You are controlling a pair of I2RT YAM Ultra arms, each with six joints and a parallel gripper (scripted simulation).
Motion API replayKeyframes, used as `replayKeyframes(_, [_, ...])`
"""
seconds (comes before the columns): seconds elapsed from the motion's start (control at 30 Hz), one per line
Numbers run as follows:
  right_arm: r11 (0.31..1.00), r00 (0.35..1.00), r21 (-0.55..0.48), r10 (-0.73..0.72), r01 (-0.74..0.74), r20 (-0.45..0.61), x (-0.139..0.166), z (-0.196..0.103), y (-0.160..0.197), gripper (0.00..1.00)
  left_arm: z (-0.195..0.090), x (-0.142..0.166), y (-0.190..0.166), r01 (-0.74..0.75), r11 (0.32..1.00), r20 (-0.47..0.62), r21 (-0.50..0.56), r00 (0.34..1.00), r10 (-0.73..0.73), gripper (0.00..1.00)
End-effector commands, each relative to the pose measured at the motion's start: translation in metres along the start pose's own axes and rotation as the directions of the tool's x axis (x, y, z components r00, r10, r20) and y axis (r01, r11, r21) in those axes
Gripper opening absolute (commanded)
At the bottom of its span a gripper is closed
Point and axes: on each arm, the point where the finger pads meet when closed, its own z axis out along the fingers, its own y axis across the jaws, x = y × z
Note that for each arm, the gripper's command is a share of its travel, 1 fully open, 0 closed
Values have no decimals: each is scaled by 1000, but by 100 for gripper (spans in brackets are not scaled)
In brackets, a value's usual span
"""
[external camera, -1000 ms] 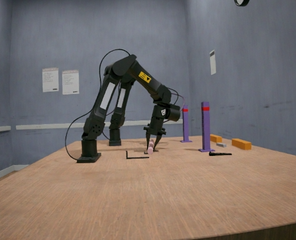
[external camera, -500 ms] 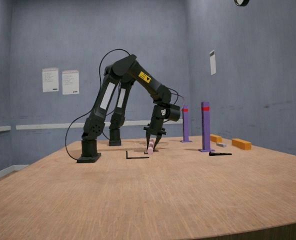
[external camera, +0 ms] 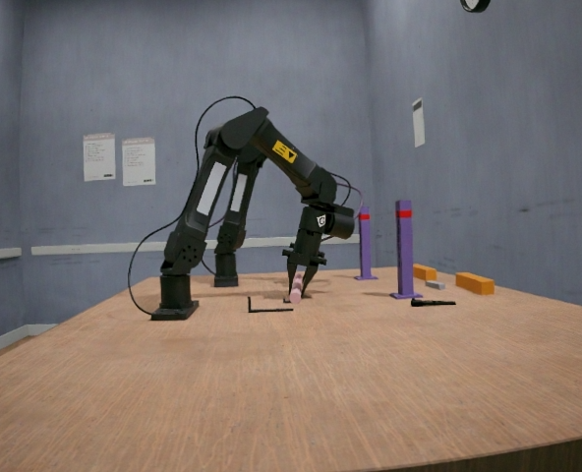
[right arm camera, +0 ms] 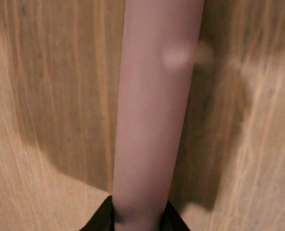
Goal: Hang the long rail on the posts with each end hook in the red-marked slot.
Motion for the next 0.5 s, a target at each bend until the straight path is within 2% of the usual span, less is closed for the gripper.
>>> replayKeyframes(0.0, [1000,1000,13,-1,1,17,-1,-4,0,19,1,-2,4,-2,1000,21,-4,1000,2,24])
replayKeyframes(0.13, [1000,1000,13,-1,1,17,-1,-4,0,19,1,-2,4,-2,1000,21,-3,1000,2,18])
replayKeyframes(0.17, [1000,1000,13,-1,1,17,-1,-4,0,19,1,-2,4,-2,1000,21,-3,1000,2,7])
replayKeyframes(0.23, [1000,1000,13,-1,1,17,-1,-4,0,19,1,-2,4,-2,1000,21,-3,1000,2,7])
replayKeyframes(0.27, [1000,1000,13,-1,1,17,-1,-4,0,19,1,-2,4,-2,1000,21,-3,1000,2,0])
replayKeyframes(0.33, [1000,1000,13,-1,1,17,-1,-4,0,19,-1,-2,5,-2,1000,21,-1,1000,2,0])
replayKeyframes(0.4, [1000,1000,13,-1,1,17,-1,-4,0,19,-1,-1,2,-1,1000,11,-2,1000,1,19])
replayKeyframes(0.47, [1000,1000,14,-1,1,17,-1,-4,0,19,-1,-1,2,-1,1000,10,-3,1000,1,19])
